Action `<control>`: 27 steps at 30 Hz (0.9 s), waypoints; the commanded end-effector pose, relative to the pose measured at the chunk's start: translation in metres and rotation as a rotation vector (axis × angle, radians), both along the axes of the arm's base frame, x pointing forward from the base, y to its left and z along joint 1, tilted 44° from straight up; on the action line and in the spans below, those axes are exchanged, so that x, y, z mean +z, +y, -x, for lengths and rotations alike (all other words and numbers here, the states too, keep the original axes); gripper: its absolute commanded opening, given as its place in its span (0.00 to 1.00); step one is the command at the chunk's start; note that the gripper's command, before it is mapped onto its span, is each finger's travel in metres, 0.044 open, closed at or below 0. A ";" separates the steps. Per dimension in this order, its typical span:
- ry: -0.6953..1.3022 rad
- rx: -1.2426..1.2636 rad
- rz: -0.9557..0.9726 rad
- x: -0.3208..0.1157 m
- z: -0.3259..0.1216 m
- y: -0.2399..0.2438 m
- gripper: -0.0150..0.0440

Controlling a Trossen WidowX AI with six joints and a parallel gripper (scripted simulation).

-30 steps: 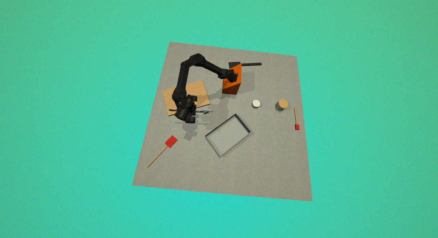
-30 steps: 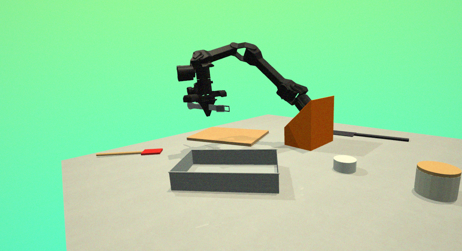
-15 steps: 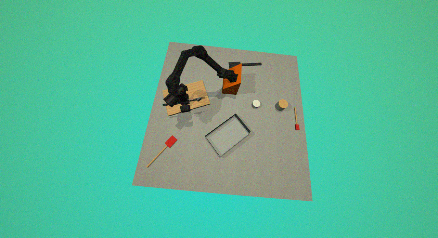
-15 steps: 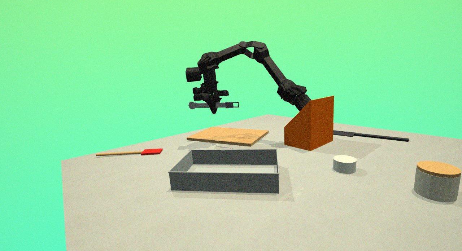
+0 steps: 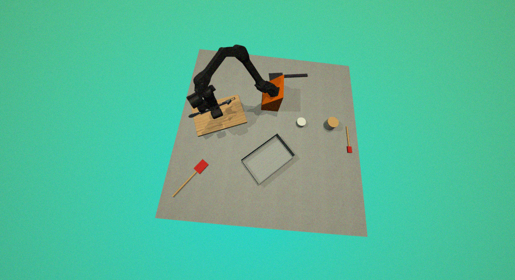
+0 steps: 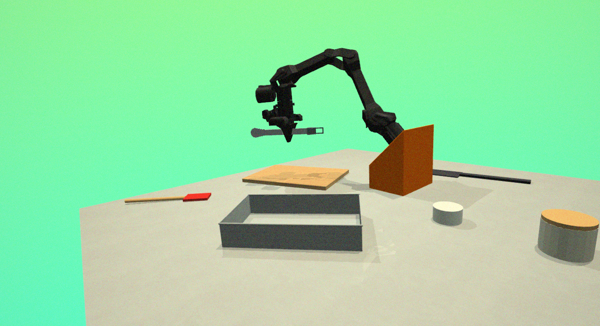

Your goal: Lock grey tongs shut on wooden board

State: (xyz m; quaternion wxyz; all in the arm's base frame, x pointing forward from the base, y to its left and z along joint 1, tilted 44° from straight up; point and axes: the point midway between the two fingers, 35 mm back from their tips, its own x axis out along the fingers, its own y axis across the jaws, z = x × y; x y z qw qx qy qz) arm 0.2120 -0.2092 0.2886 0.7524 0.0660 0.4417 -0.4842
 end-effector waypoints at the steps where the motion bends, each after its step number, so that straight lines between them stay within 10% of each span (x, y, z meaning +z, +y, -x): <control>1: 0.032 0.048 0.024 0.007 0.016 -0.003 0.00; 27: -0.117 0.131 0.115 0.002 0.020 -0.021 0.00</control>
